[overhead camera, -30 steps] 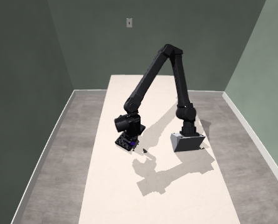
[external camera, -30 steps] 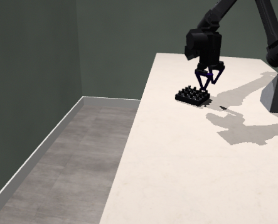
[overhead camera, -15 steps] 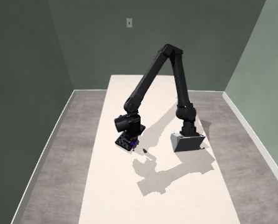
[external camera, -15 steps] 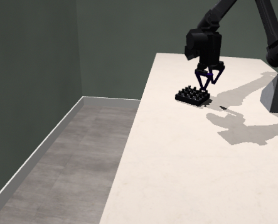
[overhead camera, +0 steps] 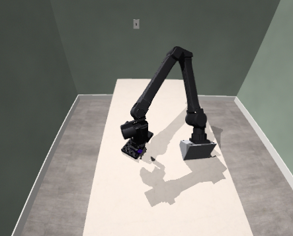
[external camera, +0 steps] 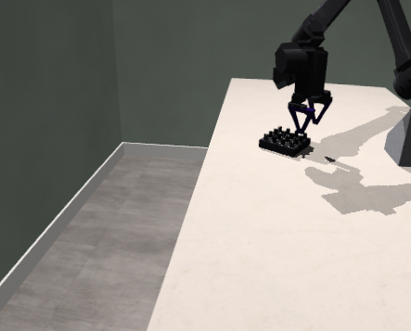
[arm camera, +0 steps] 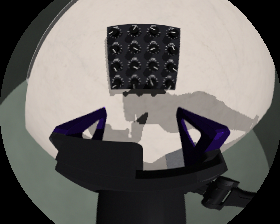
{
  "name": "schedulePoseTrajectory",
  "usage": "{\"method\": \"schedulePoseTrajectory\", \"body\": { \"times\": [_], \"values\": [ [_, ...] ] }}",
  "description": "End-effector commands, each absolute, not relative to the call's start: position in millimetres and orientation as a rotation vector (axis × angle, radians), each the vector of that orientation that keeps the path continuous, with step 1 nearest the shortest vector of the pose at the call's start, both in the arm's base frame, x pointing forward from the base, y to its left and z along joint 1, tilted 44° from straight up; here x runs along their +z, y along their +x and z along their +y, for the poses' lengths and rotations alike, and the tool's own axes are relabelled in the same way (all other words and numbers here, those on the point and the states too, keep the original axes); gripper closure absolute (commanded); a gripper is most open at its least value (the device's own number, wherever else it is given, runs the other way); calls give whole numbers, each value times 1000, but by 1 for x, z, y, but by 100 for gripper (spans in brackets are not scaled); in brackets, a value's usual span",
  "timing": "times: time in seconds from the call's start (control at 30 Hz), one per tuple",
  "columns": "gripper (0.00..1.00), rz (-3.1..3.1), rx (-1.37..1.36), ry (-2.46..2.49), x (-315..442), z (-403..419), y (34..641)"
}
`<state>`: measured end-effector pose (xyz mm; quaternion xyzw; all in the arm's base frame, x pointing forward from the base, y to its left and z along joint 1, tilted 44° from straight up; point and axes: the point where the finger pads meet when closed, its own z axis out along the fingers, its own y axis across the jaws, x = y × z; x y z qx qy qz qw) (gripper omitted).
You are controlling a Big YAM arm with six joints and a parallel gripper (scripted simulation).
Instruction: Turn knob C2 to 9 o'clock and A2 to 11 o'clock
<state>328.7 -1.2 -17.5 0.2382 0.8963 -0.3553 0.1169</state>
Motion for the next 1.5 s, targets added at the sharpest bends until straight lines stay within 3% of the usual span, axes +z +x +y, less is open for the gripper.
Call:
{"method": "schedulePoseTrajectory", "body": {
  "times": [0.0,0.4,0.67,0.77,0.8,1.47],
  "values": [
    [0,2604,-1009,713,-15,3,336],
    [0,2603,-1008,715,-14,3,336],
    [0,2549,-974,806,31,-4,359],
    [0,2590,-1026,749,15,-2,340],
    [82,2597,-1034,739,13,-2,337],
    [82,2576,-1001,765,22,-2,347]
  ]
}}
